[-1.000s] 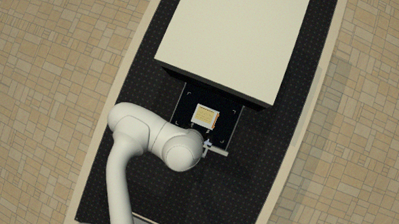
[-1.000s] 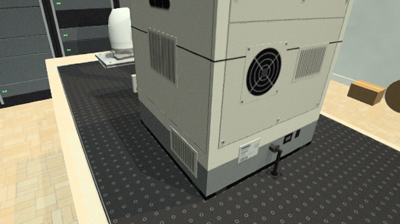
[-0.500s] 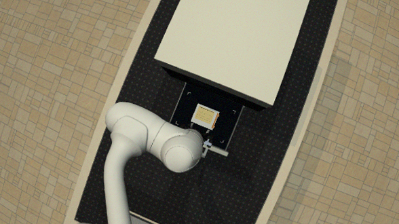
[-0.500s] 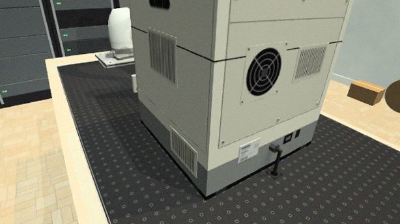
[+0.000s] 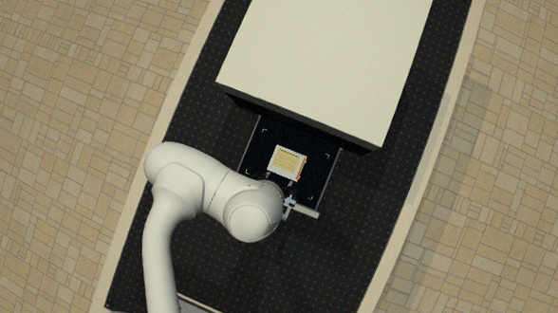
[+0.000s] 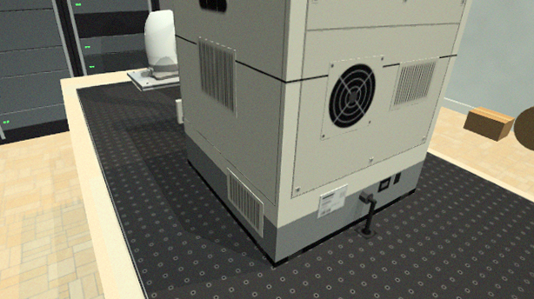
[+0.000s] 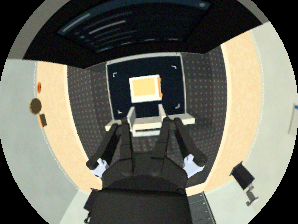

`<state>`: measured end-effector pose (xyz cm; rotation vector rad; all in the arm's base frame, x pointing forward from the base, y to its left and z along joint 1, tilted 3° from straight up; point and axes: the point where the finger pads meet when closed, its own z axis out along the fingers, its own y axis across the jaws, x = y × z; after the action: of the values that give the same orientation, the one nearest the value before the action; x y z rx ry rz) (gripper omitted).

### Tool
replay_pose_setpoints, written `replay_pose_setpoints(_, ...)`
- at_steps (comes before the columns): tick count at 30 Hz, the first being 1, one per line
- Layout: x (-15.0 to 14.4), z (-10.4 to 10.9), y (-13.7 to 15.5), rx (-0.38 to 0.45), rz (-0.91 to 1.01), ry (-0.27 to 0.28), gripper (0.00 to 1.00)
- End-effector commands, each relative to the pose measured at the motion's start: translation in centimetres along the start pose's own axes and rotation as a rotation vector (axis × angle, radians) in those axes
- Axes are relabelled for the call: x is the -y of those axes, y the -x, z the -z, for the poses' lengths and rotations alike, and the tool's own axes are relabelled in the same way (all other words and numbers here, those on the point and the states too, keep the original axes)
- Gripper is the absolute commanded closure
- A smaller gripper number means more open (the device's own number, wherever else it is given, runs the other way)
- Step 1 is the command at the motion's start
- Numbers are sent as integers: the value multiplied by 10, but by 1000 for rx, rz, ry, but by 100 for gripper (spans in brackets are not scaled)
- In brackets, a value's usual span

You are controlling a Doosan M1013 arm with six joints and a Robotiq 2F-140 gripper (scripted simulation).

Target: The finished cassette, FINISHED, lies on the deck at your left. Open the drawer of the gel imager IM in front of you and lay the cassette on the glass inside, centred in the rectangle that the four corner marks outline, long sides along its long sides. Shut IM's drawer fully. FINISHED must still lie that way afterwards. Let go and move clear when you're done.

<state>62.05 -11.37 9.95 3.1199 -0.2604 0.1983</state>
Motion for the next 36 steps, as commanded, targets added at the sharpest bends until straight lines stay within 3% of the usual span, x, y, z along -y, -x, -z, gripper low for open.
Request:
replay_pose_setpoints(1, 0, 3, -1, 0, 0, 0, 54)
replay_pose_setpoints(23, 0, 21, -4, 0, 0, 0, 54)
replay_pose_setpoints(24, 0, 21, 1, 3, 33, -3, 73)
replay_pose_setpoints(36, 0, 21, 61, 38, 430, -38, 73)
